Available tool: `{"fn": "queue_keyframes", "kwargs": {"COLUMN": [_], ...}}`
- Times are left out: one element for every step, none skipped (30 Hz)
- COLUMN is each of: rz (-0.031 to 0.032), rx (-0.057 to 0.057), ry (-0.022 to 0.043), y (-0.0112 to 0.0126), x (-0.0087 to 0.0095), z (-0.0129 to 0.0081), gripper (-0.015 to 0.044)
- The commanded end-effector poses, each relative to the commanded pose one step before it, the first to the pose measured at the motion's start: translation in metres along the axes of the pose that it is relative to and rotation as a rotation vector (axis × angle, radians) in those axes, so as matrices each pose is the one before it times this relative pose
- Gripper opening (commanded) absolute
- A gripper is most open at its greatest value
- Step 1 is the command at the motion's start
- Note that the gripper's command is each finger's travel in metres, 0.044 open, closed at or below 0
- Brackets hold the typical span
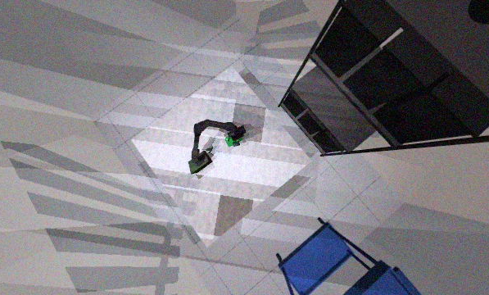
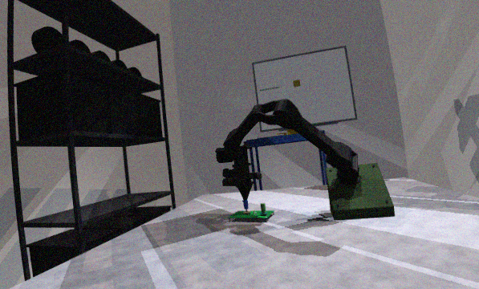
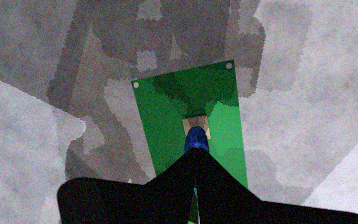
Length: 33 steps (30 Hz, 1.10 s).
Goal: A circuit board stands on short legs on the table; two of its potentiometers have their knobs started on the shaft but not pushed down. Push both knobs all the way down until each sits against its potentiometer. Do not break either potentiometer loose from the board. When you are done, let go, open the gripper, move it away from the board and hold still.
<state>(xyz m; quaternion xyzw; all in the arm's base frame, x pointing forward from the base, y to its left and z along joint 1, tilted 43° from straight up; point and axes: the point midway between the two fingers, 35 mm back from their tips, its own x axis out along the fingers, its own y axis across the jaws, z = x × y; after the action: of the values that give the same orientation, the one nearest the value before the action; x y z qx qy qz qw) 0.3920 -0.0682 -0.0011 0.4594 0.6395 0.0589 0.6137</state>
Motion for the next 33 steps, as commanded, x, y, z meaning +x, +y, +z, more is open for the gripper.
{"fn": "queue_keyframes", "kwargs": {"rz": [0.00023,0.0,0.00001,0.00002,0.00003,0.00003,0.00003,0.00001,0.0,0.0,0.0,0.0,0.0,0.0,0.0,0.0,0.0,0.00001,0.00001,0.00001,0.0,0.0,0.0,0.0,0.0,0.0,0.0,0.0,0.0,0.0,0.0,0.0,0.00001], "rx": [-0.0059,0.0,0.0,0.0,0.0,0.0,0.0,0.0,0.0,0.0,0.0,0.0,0.0,0.0,0.0,0.0,0.0,0.0,0.0,0.0,0.0,0.0,0.0,0.0,0.0,0.0,0.0,0.0,0.0,0.0,0.0,0.0,0.0], "ry": [0.00498,0.0,0.0,0.00001,0.00001,0.00001,0.00001,0.0,0.0,0.0,0.0,0.0,0.0,0.0,0.0,0.0,0.0,0.0,0.0,0.0,0.0,0.0,0.0,0.0,0.0,0.0,0.0,0.0,0.0,0.0,0.0,0.0,0.0], "y": [0.00165,0.0,0.0,0.0,0.0,0.00001,0.0,0.0,0.0,0.0,0.0,0.0,0.0,0.0,0.0,0.0,0.0,0.0,0.0,0.0,0.0,0.0,0.0,0.0,0.0,0.0,0.0,0.0,0.0,0.0,0.0,0.0,0.0], "x": [0.00523,0.0,0.00022,0.00048,0.00056,0.00068,0.0006,0.00022,0.0,0.0,0.0,0.0,0.0,0.0,0.0,0.0,0.0,0.00017,0.00037,0.00023,0.0,0.0,0.0,0.0,0.0,0.0,0.0,0.0,0.0,0.0,0.0,0.0,0.00017], "z": [0.00011,0.0,0.0,0.0,0.0,0.0,0.0,0.0,0.0,0.0,0.0,0.0,0.0,0.0,0.0,0.0,0.0,0.0,0.0,0.0,0.0,0.0,0.0,0.0,0.0,0.0,0.0,0.0,0.0,0.0,0.0,0.0,0.0], "gripper": [0.0,0.0,0.0,0.0,0.0,0.0,0.0,0.0,0.0,0.0,0.0,0.0,0.0,0.0,0.0,0.0,0.0,0.0,0.0,0.0,0.0,0.0,0.0,0.0,0.0,0.0,0.0,0.0,0.0,0.0,0.0,0.0,0.0]}}
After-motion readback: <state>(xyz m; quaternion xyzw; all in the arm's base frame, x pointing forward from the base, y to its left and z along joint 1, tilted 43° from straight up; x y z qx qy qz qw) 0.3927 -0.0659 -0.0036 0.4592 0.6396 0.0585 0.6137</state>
